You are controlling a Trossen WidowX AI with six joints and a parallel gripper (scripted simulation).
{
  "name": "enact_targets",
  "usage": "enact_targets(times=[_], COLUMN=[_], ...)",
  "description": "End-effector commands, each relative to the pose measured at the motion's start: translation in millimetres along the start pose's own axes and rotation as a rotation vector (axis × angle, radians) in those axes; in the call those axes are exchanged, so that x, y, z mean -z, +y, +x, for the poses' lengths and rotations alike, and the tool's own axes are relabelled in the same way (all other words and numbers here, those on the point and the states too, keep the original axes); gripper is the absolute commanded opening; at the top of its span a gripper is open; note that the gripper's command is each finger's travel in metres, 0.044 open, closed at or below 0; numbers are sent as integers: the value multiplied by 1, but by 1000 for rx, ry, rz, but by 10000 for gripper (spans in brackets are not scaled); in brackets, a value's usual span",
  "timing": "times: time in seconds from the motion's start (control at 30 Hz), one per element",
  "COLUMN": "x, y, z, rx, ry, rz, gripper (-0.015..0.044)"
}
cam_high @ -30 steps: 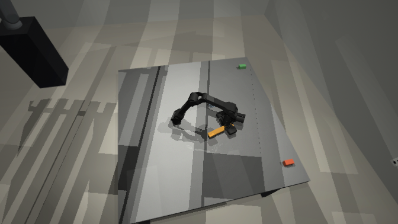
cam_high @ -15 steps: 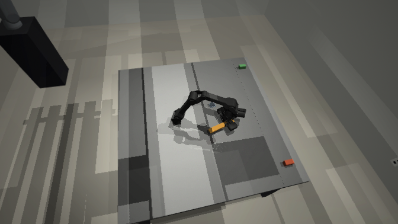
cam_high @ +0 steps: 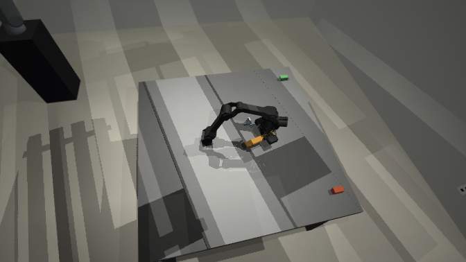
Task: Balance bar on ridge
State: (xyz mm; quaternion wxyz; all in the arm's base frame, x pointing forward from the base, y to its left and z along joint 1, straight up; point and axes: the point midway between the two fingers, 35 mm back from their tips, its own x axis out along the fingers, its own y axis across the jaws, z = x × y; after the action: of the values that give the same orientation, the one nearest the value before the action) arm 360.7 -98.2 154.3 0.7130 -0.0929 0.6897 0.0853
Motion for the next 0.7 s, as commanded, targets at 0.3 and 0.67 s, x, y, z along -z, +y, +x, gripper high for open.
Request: enact_targets(times=[0.3,0.67], x=[-22,-35], y=[49,91], z=[-1,-1], rx=[-3,-7], ry=[1,0], rz=[21,37], gripper=[0,0])
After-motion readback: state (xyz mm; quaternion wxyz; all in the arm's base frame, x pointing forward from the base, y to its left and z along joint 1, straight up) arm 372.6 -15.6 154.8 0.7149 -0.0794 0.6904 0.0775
